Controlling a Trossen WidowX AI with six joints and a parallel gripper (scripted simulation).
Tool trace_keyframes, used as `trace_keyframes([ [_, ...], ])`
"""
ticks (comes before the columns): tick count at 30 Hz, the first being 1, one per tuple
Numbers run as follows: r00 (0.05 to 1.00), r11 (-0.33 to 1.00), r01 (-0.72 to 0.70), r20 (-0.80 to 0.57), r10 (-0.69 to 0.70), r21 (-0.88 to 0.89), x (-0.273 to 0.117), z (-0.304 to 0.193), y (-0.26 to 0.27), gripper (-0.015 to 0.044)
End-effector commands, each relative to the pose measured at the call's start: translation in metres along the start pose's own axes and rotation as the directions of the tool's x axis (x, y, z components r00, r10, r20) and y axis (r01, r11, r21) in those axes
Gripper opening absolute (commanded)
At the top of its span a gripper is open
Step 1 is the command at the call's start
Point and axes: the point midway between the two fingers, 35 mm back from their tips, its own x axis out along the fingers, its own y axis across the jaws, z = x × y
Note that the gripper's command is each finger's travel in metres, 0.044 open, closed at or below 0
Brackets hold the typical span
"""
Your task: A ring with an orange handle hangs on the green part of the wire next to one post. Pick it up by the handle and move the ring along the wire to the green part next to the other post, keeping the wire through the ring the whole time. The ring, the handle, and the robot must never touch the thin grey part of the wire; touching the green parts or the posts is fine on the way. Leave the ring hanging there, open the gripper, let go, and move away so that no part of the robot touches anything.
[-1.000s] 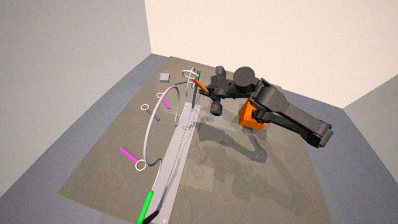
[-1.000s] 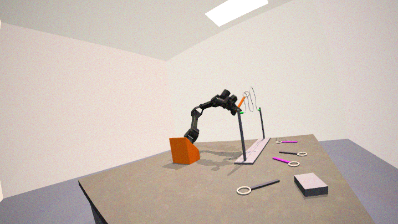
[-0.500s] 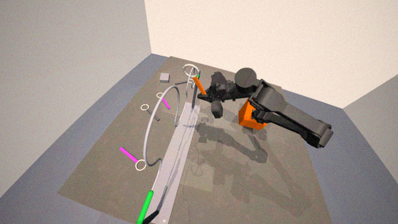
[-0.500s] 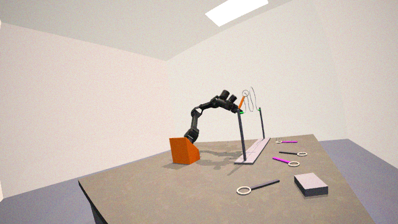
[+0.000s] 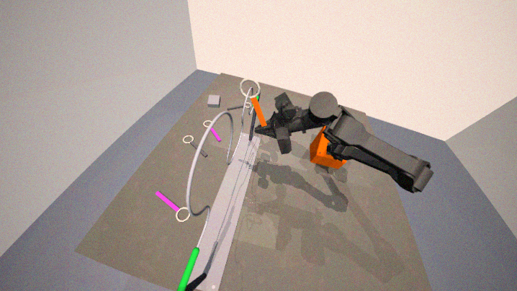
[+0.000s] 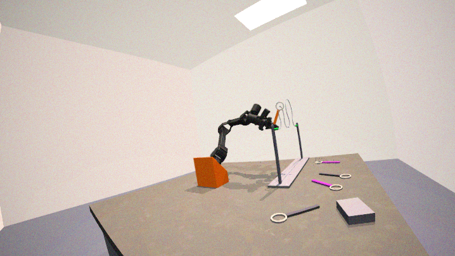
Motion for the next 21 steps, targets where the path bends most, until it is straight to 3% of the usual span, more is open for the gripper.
trace_keyframes([
  [1,0.999,0.995,-0.046,0.007,0.046,0.084,0.001,-0.002,0.005,-0.0150],
  [21,0.969,0.875,-0.245,0.103,0.223,0.417,0.000,0.004,0.029,-0.0150],
])
